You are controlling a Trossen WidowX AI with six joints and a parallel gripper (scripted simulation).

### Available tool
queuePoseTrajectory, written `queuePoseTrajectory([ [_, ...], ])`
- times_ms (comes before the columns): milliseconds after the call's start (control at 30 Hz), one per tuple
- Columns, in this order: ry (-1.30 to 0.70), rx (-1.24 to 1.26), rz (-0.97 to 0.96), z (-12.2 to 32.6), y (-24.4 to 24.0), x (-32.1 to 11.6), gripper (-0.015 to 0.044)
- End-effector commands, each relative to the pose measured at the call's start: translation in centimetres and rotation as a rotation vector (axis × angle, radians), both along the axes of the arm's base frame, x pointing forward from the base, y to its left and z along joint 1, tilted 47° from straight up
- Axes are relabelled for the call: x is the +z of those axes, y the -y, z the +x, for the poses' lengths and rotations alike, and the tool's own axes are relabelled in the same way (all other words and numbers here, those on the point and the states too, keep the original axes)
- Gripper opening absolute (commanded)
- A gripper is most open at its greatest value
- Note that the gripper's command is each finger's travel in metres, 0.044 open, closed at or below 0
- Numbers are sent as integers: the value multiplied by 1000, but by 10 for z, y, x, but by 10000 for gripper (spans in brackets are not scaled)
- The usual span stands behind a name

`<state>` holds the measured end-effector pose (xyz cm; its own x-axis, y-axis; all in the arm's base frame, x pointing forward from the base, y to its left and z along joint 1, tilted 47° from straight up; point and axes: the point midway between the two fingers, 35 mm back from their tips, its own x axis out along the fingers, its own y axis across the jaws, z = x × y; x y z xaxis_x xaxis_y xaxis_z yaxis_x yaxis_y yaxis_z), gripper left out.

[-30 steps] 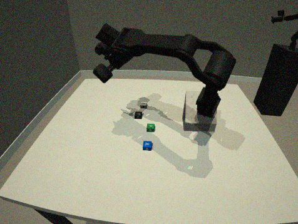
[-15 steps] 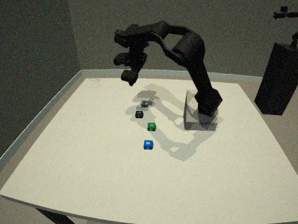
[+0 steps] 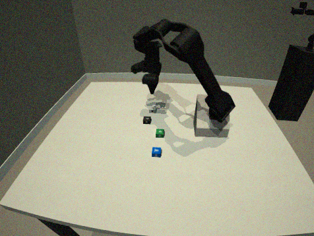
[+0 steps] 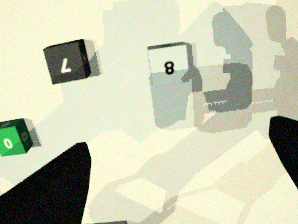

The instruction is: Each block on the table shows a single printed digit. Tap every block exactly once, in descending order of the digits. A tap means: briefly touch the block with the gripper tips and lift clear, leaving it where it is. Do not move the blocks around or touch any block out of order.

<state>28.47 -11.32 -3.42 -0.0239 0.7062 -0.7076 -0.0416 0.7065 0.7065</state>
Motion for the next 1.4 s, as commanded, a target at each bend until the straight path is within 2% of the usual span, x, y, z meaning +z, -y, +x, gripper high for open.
queuePoseTrajectory([
  [0, 6, 8, 14, 0, 0, -1, 400],
  [500, 6, 8, 14, 1, -1, 1, 400],
  [667, 6, 8, 17, 19, -52, 52, 400],
  [733, 5, 8, 19, 20, -60, 60, 400],
  [1367, 5, 8, 19, 20, -60, 60, 400],
])
